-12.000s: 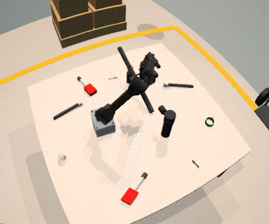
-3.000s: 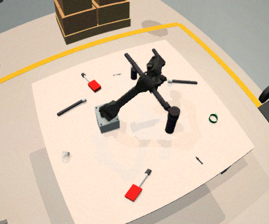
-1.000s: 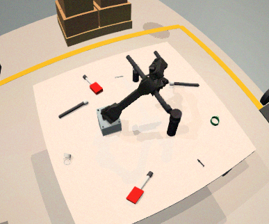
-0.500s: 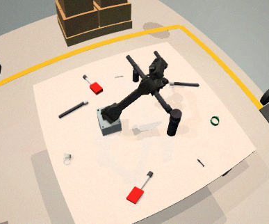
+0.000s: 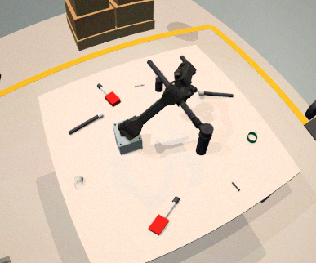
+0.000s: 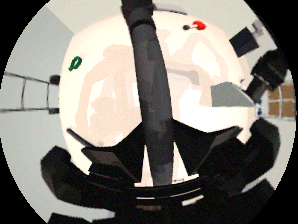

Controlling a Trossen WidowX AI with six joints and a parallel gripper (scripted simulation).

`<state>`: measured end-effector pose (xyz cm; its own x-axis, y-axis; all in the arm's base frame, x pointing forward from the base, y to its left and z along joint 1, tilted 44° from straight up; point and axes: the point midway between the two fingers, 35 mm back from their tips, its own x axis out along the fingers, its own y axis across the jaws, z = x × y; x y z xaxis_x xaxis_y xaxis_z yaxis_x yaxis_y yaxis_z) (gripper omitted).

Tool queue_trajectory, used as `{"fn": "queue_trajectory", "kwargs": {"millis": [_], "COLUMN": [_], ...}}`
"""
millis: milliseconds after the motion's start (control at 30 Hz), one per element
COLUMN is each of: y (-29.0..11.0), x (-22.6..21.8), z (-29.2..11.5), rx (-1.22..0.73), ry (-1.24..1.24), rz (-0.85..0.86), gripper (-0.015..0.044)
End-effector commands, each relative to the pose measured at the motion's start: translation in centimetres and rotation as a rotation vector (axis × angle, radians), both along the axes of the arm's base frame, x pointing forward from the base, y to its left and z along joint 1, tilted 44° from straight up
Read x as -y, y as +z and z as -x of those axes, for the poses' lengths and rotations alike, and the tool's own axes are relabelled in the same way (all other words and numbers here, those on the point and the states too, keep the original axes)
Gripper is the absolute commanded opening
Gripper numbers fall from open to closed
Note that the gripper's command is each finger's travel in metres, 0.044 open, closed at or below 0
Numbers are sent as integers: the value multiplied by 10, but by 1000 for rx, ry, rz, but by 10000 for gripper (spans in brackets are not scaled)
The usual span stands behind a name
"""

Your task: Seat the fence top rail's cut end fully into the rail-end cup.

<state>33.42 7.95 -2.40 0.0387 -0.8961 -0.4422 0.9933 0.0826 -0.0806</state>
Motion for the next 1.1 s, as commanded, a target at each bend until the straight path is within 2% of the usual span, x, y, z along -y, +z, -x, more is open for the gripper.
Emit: {"fn": "queue_trajectory", "kwargs": {"millis": [0, 1067], "y": [0, 11], "x": [-8, 9], "z": [-2, -2], "rx": [16, -1], "ry": [4, 0], "rz": [-11, 1], "gripper": [0, 0]}}
